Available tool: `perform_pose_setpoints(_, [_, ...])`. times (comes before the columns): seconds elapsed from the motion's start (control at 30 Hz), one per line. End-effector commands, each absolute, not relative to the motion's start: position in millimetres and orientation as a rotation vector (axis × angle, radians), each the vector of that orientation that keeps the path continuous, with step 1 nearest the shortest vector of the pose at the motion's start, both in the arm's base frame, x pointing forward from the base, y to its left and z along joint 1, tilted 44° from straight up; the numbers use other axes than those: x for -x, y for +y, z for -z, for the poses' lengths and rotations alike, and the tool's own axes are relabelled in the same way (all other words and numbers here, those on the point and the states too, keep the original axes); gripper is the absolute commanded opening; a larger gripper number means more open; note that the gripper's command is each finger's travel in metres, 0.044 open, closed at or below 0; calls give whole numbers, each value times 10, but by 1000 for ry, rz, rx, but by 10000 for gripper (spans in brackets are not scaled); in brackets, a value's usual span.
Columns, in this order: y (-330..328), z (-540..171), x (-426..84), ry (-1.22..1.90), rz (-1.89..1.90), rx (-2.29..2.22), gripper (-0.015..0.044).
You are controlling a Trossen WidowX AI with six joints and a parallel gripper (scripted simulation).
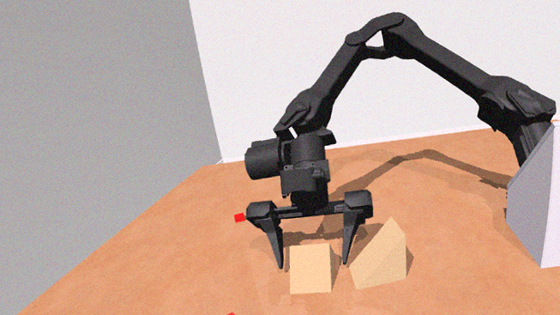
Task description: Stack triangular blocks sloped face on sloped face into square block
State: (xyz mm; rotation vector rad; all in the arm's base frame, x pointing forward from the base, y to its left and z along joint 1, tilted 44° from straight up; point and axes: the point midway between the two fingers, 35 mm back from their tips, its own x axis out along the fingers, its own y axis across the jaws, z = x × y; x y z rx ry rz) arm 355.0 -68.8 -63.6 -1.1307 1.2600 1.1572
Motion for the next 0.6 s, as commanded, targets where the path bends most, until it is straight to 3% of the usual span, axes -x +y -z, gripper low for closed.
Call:
perform_pose_setpoints(0.0, [-679, 647, -3542, 1256, -1163, 1129, 440])
perform_pose_setpoints(0.5, [-679, 647, -3542, 1256, -1163, 1129, 440])
perform_pose_setpoints(0.57, [-688, 636, -3550, 1260, -1157, 1131, 387])
